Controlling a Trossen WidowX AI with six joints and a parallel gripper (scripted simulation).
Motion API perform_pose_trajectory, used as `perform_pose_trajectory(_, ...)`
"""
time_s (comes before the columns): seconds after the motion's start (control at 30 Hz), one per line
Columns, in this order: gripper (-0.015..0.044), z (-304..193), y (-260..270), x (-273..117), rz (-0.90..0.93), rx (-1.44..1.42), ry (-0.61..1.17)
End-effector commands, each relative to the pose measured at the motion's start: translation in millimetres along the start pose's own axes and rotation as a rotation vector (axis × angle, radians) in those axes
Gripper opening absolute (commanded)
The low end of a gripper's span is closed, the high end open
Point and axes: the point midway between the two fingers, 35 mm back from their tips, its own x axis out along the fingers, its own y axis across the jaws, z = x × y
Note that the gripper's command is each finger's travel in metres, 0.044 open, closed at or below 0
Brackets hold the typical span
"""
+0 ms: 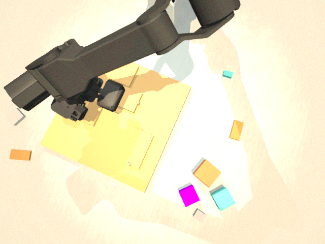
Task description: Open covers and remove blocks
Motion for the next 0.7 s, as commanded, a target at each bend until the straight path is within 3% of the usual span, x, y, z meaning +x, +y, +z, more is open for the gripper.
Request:
perform_pose_trajectory(0.0,0.0,-2,2,7,0.006,0.008,0.007)
perform_pose_trajectory(0.67,0.0,-4,3,25,0.008,0.008,0.007)
